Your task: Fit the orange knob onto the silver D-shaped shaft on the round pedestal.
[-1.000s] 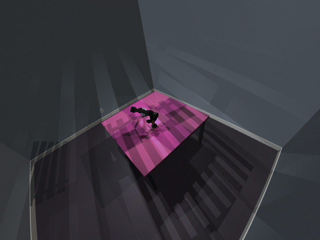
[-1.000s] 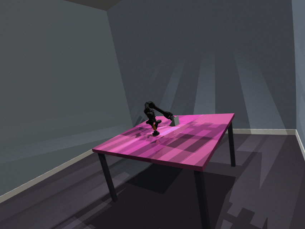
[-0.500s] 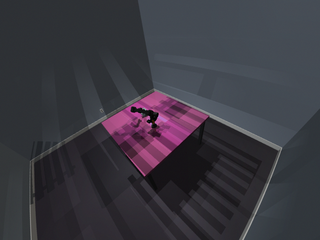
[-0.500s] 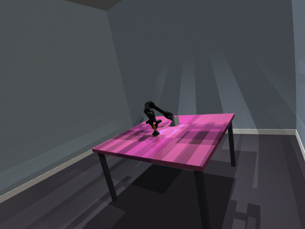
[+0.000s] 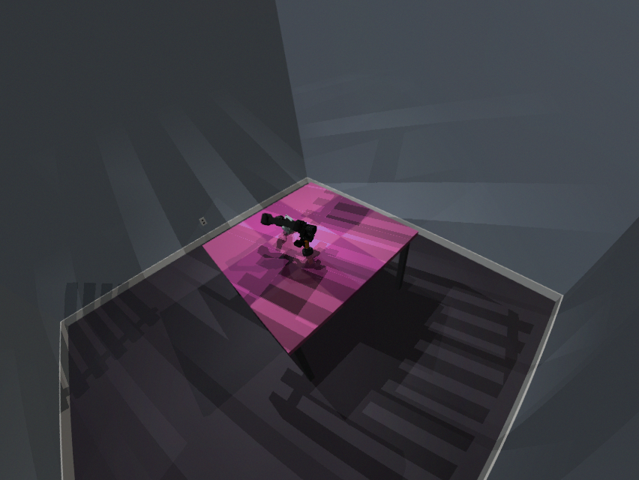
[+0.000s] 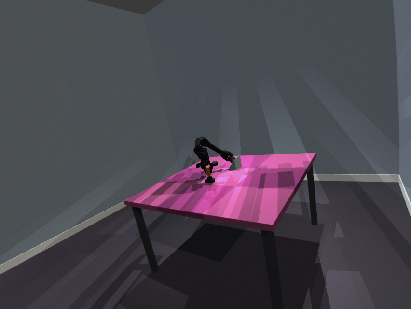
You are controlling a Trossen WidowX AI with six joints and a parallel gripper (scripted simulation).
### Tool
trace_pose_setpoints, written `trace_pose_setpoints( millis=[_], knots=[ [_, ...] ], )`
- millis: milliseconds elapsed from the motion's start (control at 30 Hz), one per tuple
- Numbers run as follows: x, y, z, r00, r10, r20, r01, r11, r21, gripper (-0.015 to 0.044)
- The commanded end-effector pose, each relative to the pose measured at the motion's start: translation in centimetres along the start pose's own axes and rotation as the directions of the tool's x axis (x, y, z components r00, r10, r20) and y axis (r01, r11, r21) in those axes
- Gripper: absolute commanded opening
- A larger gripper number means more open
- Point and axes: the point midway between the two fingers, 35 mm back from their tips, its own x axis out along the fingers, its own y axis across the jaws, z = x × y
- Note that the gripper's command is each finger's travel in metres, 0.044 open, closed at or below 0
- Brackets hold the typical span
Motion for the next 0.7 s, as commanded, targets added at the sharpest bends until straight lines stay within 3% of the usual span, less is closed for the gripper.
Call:
trace_pose_setpoints(
  millis=[0,667],
  knots=[
    [-0.03,-0.02,-0.15,1.000,-0.002,0.003,0.002,1.000,-0.007,0.0000],
    [-0.28,-0.05,-0.12,1.000,-0.002,0.003,0.002,1.000,-0.007,0.0000]
  ],
)
